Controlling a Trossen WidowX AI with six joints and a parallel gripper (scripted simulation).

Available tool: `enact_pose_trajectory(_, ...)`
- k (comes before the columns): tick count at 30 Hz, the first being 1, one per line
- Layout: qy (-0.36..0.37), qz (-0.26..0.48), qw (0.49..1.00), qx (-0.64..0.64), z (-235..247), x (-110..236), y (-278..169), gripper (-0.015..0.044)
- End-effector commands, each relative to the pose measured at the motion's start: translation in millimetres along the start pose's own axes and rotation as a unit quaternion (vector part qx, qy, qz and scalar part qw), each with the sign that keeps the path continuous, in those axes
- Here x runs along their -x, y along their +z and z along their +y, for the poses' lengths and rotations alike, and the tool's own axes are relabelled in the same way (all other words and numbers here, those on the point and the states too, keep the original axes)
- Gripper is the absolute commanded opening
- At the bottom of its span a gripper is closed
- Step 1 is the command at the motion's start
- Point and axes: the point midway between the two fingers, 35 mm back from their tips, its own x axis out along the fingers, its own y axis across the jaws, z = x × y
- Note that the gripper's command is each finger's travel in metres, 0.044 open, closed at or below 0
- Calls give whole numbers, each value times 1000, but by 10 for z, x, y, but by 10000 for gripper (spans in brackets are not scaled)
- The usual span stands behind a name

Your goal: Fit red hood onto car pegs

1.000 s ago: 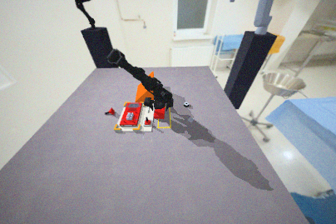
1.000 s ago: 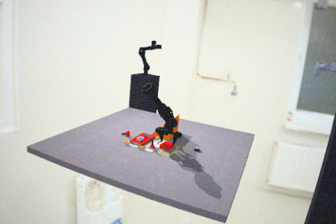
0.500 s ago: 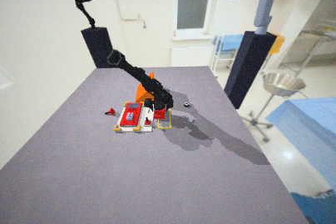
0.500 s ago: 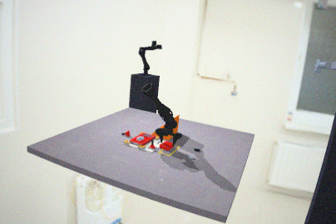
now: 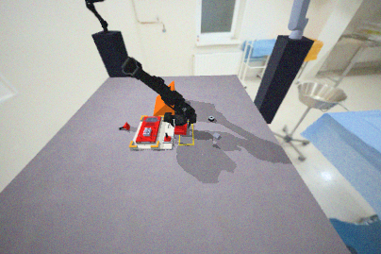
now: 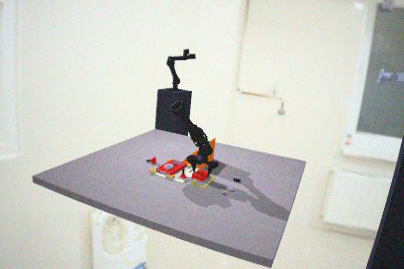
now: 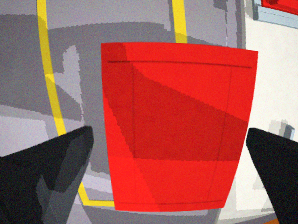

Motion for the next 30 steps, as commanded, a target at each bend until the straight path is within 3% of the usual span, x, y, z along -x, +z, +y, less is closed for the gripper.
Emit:
enact_pose_trajectory(1,-3,-1,1000,2,-10,-25,0,440)
enact_pose_trajectory(2,-3,-1,1000,2,-10,-30,0,440)
enact_pose_trajectory(5,0,0,1000,0,0,-10,0,361)
enact_pose_trajectory(15,0,0,1000,0,0,-10,0,295)
enact_pose_trajectory(26,0,0,1000,0,3,100,-1,6)
enact_pose_trajectory(30,1,0,1000,0,5,192,-1,0)
